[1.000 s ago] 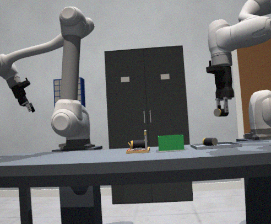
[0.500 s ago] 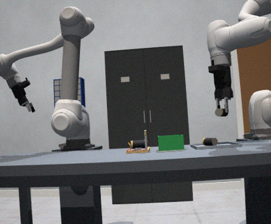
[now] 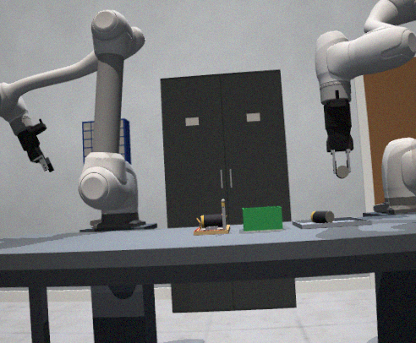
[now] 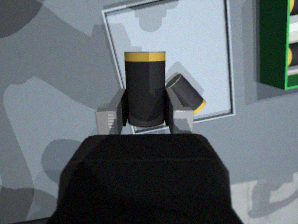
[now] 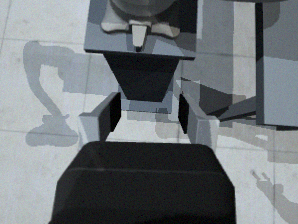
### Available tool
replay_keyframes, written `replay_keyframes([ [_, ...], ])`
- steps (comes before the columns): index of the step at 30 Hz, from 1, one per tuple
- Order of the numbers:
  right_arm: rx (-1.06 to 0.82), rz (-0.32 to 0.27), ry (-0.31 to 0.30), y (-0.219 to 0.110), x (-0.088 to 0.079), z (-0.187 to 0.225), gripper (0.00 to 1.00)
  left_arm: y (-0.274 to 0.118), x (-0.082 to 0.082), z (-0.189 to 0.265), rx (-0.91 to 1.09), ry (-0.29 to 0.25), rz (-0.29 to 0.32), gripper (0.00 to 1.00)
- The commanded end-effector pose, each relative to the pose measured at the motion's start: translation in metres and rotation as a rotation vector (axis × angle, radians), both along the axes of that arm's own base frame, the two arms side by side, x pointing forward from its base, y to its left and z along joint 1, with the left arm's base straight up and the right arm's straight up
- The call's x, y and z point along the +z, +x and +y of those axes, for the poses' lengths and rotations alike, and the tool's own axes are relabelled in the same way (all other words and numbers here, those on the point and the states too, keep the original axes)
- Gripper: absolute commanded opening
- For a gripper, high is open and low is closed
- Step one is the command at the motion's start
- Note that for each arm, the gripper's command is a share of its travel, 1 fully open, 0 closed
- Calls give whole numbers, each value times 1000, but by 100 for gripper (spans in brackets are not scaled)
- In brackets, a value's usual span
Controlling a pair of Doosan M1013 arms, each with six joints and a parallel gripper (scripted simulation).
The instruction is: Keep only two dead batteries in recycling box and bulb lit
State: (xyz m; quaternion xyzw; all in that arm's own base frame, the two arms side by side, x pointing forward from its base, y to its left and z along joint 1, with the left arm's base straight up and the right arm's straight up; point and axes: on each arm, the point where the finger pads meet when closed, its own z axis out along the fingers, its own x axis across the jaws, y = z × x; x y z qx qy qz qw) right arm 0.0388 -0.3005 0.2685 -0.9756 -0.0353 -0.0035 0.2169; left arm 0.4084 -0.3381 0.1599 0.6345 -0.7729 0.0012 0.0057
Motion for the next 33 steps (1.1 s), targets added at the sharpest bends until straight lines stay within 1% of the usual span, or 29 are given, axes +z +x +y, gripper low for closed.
replay_keyframes([
  [1,0,0,-1,0,0,0,100,0,1,-1,220,9,-7,57],
  [9,0,0,-1,0,0,0,100,0,1,-1,629,10,-5,57],
  [11,0,0,-1,0,0,0,100,0,1,-1,629,10,-5,57],
  [19,0,0,-1,0,0,0,100,0,1,-1,1029,11,-3,57],
  [25,0,0,-1,0,0,0,100,0,1,-1,1292,11,-1,57],
  [26,0,0,-1,0,0,0,100,0,1,-1,1331,11,-1,57],
  [28,0,0,-1,0,0,0,100,0,1,-1,1331,11,-1,57],
  [33,0,0,-1,0,0,0,100,0,1,-1,1503,11,1,57],
])
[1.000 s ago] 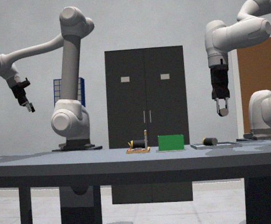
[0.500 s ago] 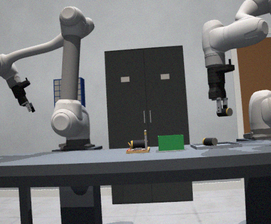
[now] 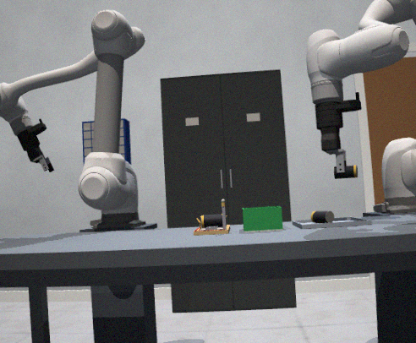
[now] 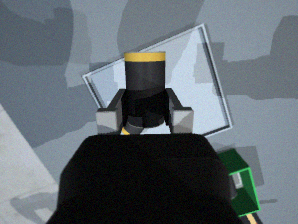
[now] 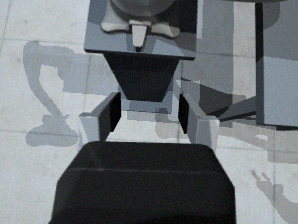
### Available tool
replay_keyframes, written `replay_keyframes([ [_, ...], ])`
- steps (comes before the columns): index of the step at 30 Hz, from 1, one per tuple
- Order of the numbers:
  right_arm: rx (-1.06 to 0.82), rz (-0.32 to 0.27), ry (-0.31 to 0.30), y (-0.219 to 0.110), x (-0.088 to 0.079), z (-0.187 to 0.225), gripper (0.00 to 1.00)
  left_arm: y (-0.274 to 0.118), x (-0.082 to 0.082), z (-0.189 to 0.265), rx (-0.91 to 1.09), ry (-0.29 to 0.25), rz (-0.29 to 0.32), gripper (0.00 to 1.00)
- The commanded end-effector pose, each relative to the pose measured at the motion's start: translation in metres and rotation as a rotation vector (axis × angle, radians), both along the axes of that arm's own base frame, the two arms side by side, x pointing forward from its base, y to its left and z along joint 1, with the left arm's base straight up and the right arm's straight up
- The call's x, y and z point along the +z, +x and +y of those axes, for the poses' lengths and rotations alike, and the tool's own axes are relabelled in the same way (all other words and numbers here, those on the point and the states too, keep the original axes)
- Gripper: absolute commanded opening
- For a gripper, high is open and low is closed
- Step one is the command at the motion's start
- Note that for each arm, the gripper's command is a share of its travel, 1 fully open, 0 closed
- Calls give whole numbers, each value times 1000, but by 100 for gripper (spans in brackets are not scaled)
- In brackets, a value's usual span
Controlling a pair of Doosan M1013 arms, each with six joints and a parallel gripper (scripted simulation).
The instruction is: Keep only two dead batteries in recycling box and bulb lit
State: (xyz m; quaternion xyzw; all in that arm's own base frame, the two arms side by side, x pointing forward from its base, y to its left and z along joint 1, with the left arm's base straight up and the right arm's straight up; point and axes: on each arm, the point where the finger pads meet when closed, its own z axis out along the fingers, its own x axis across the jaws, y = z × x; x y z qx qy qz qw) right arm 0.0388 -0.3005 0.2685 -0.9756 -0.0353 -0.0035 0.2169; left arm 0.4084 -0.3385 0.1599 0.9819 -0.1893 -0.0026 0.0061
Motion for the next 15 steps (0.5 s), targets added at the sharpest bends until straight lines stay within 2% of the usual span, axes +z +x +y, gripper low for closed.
replay_keyframes([
  [1,0,0,-1,0,0,0,100,0,1,0,146,11,-8,57],
  [8,0,0,-1,0,0,0,100,0,1,0,298,11,-7,57],
  [15,0,0,-1,0,0,0,100,0,1,0,353,11,-6,57],
])
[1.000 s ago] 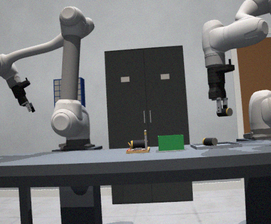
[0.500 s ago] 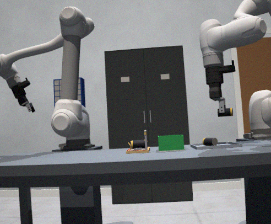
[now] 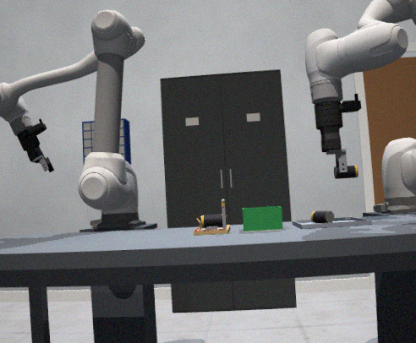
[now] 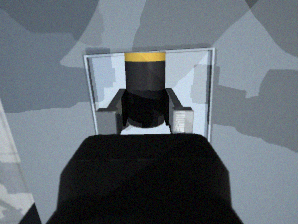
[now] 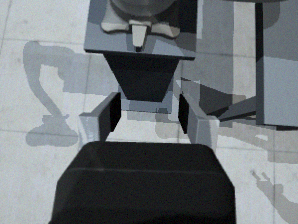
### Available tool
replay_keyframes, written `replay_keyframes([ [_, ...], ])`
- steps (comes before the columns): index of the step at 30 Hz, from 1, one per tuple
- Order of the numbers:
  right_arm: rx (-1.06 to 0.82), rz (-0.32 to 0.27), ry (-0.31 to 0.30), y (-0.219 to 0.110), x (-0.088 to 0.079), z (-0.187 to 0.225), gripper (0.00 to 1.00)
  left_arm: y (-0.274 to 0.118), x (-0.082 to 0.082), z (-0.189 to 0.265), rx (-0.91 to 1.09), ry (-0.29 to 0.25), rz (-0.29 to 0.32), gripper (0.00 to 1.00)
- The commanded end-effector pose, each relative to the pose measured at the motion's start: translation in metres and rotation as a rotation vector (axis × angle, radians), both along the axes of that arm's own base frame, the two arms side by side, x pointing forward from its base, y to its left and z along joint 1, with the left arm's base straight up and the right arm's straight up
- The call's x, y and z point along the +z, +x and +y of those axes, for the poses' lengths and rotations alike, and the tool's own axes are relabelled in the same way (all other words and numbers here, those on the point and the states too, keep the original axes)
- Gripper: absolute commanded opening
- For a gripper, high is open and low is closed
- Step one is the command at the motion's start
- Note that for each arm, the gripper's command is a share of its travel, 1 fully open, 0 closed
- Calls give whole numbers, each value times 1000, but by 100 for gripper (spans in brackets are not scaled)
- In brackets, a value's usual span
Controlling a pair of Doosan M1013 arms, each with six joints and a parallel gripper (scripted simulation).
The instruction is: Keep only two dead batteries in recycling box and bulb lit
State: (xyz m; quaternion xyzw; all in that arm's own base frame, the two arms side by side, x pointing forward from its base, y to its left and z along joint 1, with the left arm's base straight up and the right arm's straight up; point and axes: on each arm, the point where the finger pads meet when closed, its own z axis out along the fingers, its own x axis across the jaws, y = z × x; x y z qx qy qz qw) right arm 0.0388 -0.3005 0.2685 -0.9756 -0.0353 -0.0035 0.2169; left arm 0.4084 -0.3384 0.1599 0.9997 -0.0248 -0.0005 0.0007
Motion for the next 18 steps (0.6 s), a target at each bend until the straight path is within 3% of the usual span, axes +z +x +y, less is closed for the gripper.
replay_keyframes([
  [1,0,0,-1,0,0,0,100,0,1,0,29,1,-2,57],
  [18,0,0,-1,0,0,0,100,0,1,-1,45,1,-2,57],
])
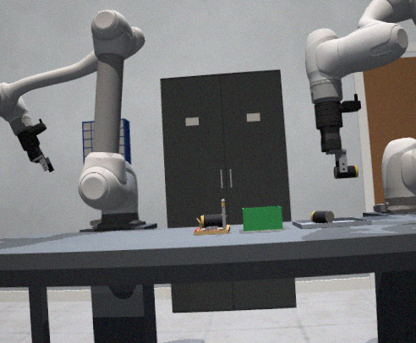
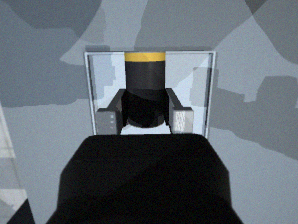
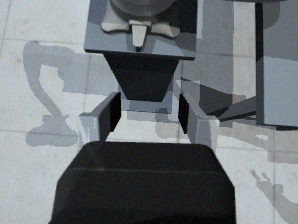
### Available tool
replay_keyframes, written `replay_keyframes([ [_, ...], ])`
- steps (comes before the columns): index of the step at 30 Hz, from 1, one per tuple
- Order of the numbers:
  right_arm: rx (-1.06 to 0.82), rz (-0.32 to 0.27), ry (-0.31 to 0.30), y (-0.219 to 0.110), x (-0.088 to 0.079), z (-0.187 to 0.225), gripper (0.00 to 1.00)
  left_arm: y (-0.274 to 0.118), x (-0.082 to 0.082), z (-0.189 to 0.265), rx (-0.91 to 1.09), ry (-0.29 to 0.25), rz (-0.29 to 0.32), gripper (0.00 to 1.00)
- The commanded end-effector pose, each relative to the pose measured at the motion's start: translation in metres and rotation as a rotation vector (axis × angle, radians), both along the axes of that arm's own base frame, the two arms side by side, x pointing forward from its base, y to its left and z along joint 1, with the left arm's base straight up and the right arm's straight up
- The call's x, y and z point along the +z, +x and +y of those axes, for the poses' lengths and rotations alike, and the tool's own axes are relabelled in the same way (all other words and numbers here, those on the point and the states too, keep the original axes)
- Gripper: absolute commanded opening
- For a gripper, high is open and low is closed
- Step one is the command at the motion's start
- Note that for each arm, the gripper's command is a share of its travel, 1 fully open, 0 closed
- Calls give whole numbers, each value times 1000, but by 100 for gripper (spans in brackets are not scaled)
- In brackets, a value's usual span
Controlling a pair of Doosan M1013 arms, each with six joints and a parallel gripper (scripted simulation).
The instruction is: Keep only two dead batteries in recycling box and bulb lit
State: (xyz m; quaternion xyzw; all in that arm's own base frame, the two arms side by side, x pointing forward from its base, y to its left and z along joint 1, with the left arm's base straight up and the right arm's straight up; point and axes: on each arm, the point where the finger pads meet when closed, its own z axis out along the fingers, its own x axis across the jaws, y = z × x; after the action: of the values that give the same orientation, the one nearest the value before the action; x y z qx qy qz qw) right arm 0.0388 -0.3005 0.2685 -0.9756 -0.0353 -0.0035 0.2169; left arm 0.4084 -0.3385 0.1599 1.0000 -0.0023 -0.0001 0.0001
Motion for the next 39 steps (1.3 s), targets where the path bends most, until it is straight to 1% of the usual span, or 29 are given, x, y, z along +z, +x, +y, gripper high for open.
replay_keyframes([
  [1,0,0,-1,0,0,0,100,1,1,-1,0,-1,-1,57],
  [6,0,0,-1,0,0,0,100,3,1,-15,0,-1,-1,57],
  [11,0,0,-1,0,0,0,100,10,1,-54,0,-1,-1,57],
  [13,0,0,-1,0,0,0,100,10,1,-54,0,-1,-1,57],
  [18,0,0,-1,0,0,0,100,21,1,-116,0,-1,-1,57],
  [28,0,0,-1,0,0,0,100,48,1,-264,0,-1,-1,57],
  [30,0,0,-1,0,0,0,100,48,1,-264,0,-1,-1,57],
  [34,0,0,-1,0,0,0,100,58,1,-317,0,-1,-1,57],
  [39,0,0,-1,0,0,0,100,66,1,-360,0,-1,-1,57],
])
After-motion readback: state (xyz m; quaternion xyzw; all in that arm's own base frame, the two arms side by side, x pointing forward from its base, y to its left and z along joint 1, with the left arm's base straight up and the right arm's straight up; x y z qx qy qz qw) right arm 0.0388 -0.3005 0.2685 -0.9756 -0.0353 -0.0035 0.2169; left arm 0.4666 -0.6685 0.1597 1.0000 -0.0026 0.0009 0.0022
